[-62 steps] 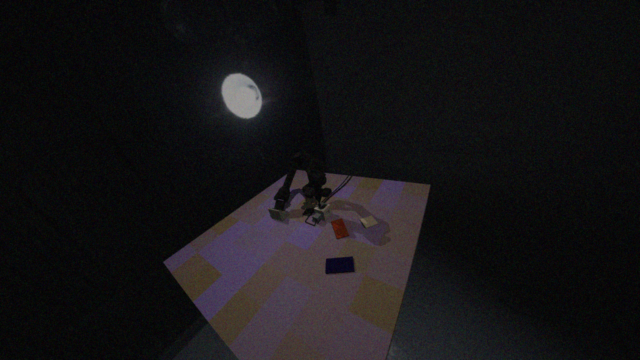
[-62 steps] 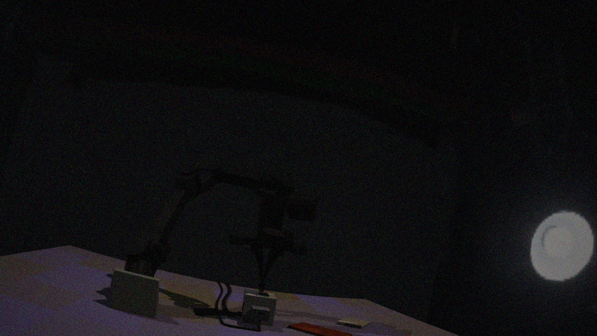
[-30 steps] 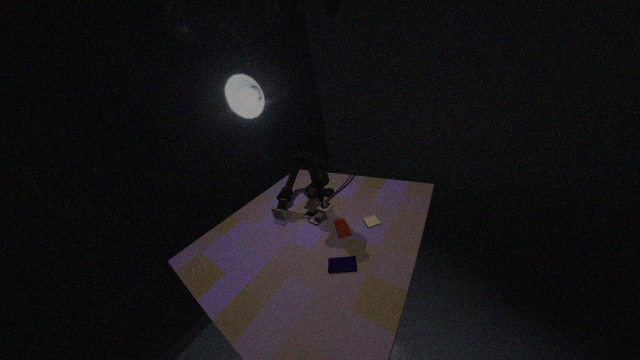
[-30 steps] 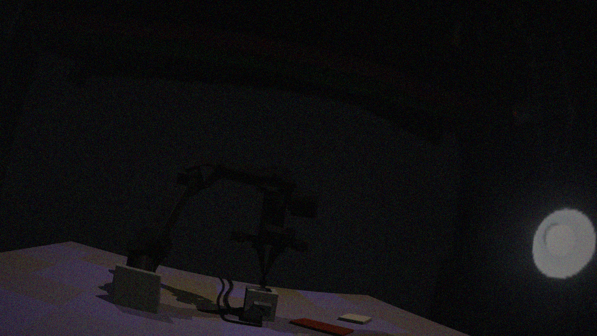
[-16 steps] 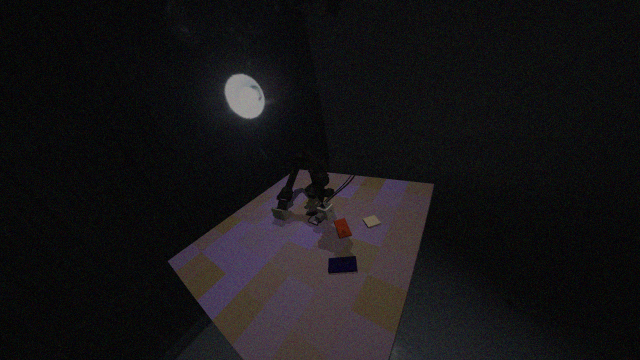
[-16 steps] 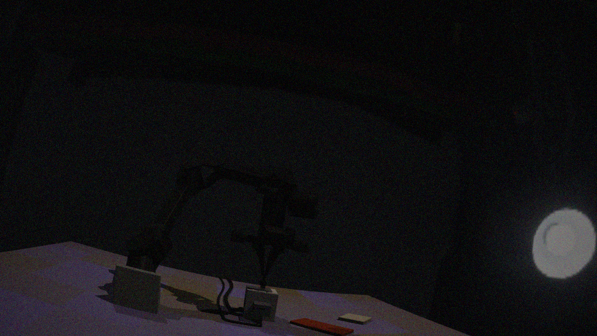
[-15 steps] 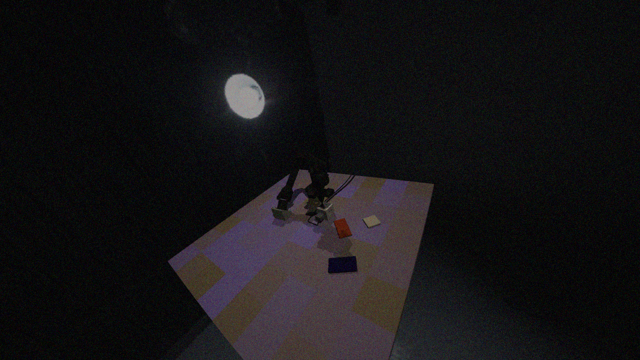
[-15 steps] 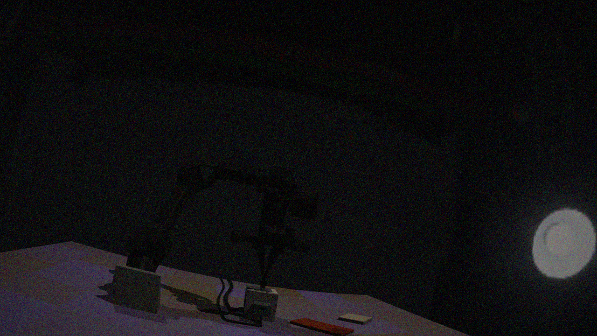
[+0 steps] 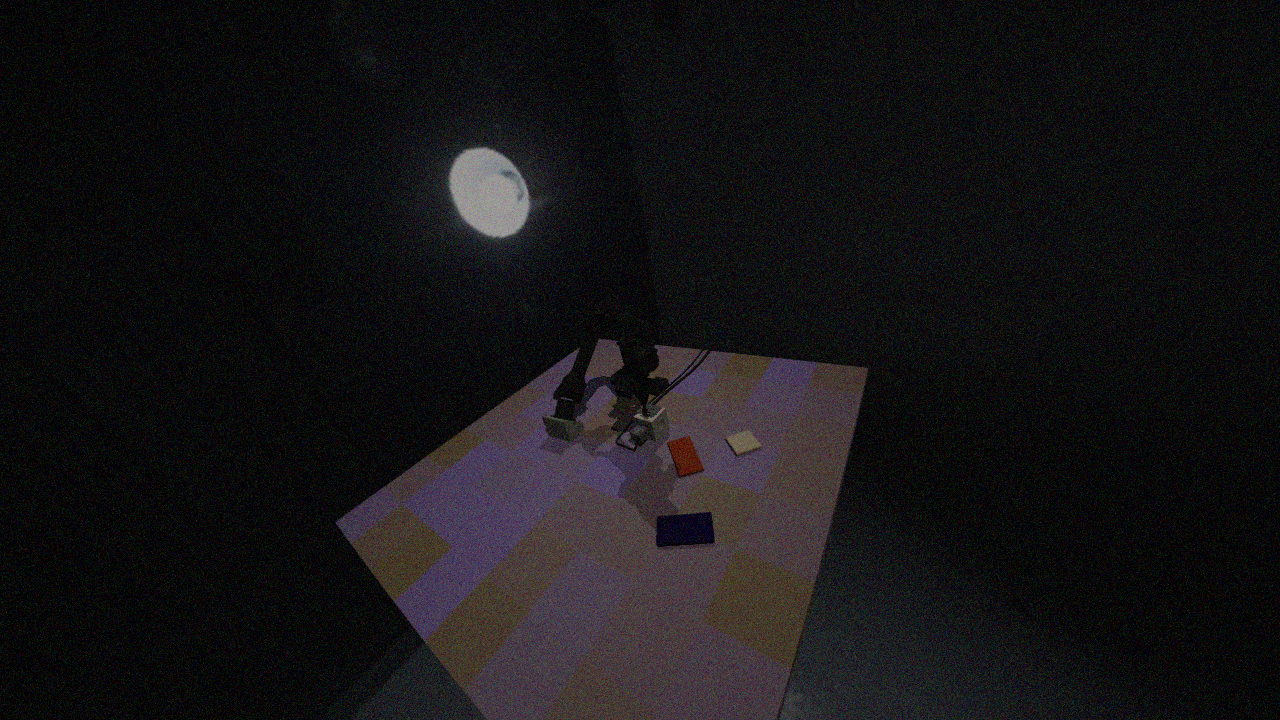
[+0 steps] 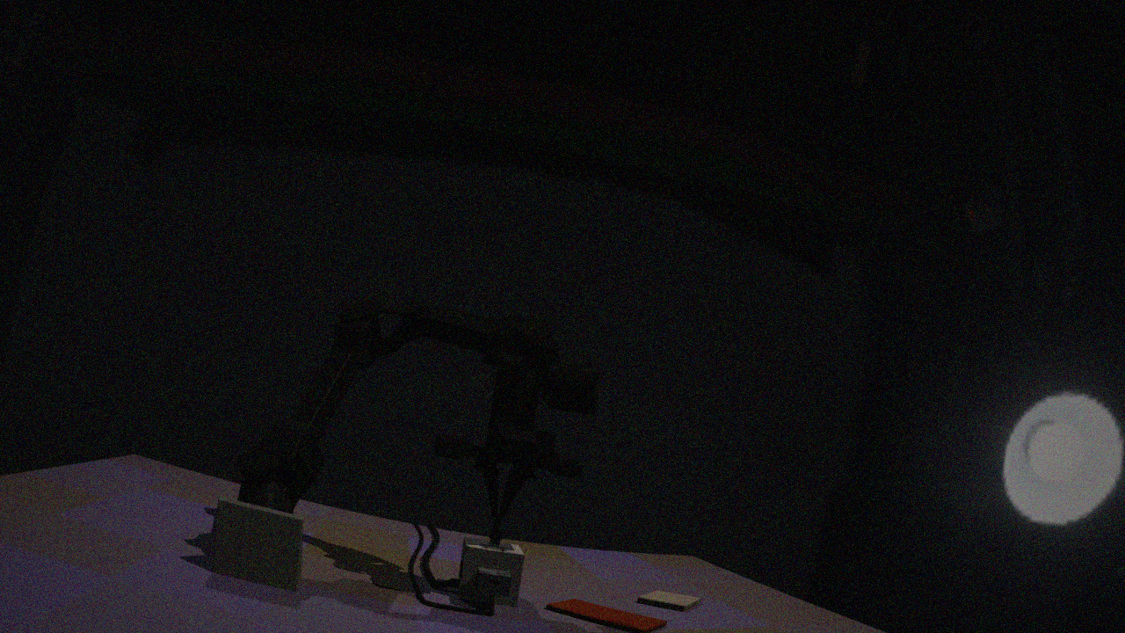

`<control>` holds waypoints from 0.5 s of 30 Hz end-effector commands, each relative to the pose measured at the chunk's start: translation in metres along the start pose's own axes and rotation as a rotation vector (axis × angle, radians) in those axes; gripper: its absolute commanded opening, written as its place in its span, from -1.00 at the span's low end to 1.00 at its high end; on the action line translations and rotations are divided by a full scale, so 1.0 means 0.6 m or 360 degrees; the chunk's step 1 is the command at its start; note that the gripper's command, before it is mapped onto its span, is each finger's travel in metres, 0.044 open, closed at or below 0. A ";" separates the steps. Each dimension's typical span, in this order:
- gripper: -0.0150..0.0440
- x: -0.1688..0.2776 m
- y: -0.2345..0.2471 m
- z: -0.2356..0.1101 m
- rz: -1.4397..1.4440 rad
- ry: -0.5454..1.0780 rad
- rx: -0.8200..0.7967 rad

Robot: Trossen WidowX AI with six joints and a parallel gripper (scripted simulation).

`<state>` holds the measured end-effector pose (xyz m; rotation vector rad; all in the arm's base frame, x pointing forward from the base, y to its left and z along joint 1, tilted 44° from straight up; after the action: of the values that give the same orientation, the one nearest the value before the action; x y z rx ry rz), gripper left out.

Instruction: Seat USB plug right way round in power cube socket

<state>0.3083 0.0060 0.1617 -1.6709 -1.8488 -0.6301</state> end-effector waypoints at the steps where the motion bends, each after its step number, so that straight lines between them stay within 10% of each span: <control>1: -0.49 0.001 0.001 0.002 0.0006 0.0005 -0.0001; 15: -0.49 0.001 0.000 0.005 0.0006 0.0006 -0.0001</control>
<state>0.3081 0.0073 0.1604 -1.6708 -1.8485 -0.6306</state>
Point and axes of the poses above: the point midway between the two fingers, 35 mm back from their tips, its own z axis out along the fingers, its own y axis across the jaws, x = y × z, the point moved 5 cm from there along -z, back along the fingers, and after that the axes turned 4 degrees about -z, right-handed, at the moved point
